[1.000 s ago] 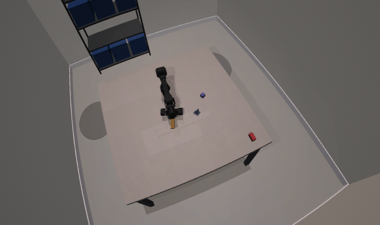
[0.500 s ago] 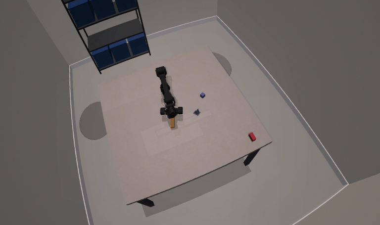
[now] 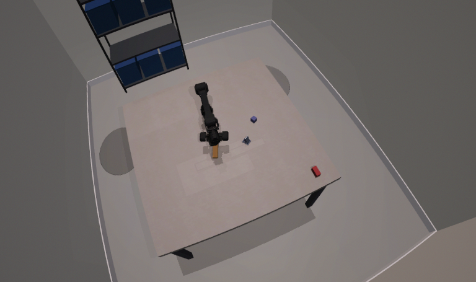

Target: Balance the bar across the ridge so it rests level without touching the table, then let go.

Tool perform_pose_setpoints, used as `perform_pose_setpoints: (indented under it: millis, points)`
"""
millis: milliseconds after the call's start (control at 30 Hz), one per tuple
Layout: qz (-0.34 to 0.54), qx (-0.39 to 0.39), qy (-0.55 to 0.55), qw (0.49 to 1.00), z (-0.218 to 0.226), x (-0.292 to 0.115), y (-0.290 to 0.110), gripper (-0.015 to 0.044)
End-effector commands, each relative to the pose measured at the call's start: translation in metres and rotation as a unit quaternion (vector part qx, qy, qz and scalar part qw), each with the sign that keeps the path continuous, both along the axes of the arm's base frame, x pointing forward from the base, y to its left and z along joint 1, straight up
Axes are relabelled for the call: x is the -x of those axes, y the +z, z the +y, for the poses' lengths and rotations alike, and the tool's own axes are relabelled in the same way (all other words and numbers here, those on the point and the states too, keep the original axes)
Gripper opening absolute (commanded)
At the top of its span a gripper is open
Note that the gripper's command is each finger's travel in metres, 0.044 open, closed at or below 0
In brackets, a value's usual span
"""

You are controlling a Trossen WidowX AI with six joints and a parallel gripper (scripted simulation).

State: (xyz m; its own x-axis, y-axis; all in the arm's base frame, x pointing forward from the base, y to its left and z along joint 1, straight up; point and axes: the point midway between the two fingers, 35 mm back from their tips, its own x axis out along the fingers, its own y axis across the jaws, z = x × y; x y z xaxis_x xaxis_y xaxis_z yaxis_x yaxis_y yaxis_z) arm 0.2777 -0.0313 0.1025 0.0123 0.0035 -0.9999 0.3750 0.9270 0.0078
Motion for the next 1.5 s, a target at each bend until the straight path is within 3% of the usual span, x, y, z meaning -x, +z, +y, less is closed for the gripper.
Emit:
perform_pose_setpoints:
  millis: [0,567,1467]
  points:
    - [-0.005,0.002,-0.002,1.000,0.000,0.000,0.016,0.0000]
    - [-0.005,0.003,0.003,1.000,0.002,0.005,0.051,0.0000]
    - [-0.007,0.003,0.214,0.977,0.089,-0.024,0.055,0.0000]
